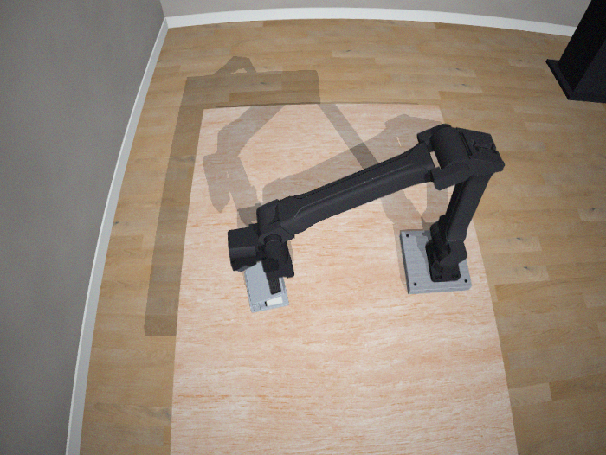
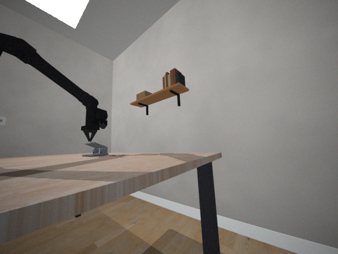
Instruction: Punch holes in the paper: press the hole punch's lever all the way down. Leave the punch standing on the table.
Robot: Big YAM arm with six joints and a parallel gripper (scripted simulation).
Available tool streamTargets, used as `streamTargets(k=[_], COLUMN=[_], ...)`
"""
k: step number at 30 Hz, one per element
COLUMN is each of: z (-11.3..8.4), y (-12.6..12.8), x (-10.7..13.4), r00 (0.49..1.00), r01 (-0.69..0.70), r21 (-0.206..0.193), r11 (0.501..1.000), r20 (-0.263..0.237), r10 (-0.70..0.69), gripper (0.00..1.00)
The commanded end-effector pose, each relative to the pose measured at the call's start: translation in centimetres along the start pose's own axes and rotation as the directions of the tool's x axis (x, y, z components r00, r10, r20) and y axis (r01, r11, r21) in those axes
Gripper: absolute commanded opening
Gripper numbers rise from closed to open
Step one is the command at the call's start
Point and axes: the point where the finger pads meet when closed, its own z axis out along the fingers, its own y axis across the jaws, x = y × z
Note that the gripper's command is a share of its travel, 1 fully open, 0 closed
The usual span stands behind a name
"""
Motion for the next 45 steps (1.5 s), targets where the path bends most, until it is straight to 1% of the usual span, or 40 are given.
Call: streamTargets(k=[1, 22, 32, 45], z=[-1.2, -1.2, 1.0, 1.0], y=[0.5, 0.5, 0.5, 0.5], x=[-1.8, -1.9, -0.9, -0.6], r00=[0.999, 0.999, 1.000, 1.000], r01=[0.013, 0.013, 0.013, 0.013], r21=[0.006, 0.006, 0.003, 0.003], r11=[1.000, 1.000, 1.000, 1.000], r20=[0.043, 0.045, 0.014, 0.016], r10=[-0.013, -0.013, -0.013, -0.013], gripper=[0.00, 0.00, 0.00, 0.00])
